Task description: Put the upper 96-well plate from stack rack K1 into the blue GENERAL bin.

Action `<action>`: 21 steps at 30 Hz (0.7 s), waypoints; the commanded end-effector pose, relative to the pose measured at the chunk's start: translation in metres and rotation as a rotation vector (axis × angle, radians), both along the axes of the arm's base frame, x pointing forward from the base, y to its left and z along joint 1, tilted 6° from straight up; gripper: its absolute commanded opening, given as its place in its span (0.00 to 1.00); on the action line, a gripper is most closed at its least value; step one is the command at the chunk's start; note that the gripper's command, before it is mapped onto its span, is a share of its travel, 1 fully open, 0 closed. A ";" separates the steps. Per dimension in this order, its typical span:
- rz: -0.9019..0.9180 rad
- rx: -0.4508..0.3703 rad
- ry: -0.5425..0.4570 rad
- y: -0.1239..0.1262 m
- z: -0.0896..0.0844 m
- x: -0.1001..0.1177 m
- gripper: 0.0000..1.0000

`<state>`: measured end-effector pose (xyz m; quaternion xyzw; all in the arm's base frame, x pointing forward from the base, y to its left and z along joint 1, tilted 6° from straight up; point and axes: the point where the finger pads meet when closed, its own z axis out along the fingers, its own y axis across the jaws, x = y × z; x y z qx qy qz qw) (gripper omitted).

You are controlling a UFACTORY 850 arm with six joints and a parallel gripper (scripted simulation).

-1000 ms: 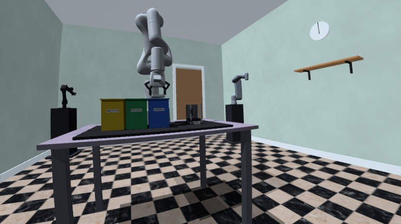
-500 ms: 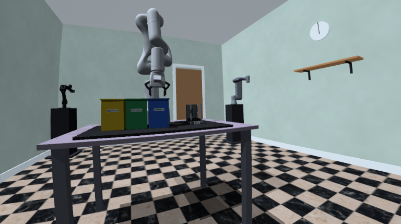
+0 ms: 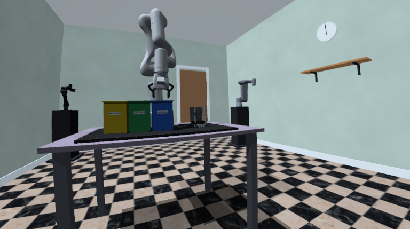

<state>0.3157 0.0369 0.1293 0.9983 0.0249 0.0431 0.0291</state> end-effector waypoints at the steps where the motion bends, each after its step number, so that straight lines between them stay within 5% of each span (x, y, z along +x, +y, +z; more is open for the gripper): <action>1: 0.000 0.000 -0.001 0.000 0.000 0.001 1.00; 11: 0.000 0.000 -0.001 0.000 0.000 0.001 1.00; 21: 0.000 0.000 -0.001 0.002 0.027 -0.002 1.00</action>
